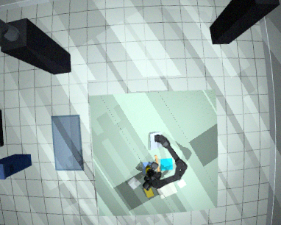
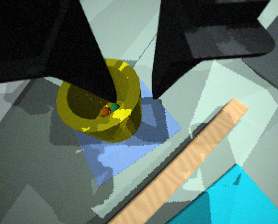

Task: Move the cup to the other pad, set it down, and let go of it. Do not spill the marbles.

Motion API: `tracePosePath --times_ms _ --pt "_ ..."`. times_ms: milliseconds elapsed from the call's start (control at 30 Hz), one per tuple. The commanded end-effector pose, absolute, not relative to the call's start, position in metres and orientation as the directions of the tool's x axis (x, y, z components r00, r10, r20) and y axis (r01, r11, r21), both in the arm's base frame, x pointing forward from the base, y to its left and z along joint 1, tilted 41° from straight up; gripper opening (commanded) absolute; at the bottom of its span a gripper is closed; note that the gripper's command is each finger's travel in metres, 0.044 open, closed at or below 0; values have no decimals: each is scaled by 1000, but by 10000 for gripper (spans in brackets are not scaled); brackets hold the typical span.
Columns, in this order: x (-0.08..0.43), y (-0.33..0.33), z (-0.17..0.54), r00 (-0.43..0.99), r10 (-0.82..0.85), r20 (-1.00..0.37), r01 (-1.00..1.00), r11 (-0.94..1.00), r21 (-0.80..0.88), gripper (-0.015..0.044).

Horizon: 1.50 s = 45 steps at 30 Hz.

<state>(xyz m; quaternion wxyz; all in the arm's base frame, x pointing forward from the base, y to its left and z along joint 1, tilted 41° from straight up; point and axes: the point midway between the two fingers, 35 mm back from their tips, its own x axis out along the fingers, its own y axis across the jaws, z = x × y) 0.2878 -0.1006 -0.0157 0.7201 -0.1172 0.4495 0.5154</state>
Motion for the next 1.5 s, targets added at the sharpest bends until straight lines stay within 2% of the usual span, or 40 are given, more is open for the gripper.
tracePosePath --times_ms 0,367,1167,1467 --pt "288 -95 -21 65 640 -766 -845 444 299 166" --pt "288 -88 -29 65 641 -765 -845 443 299 166" --pt "287 -89 -27 63 639 -767 -848 439 297 0" --pt "286 -104 -10 64 639 -767 -846 442 298 0"
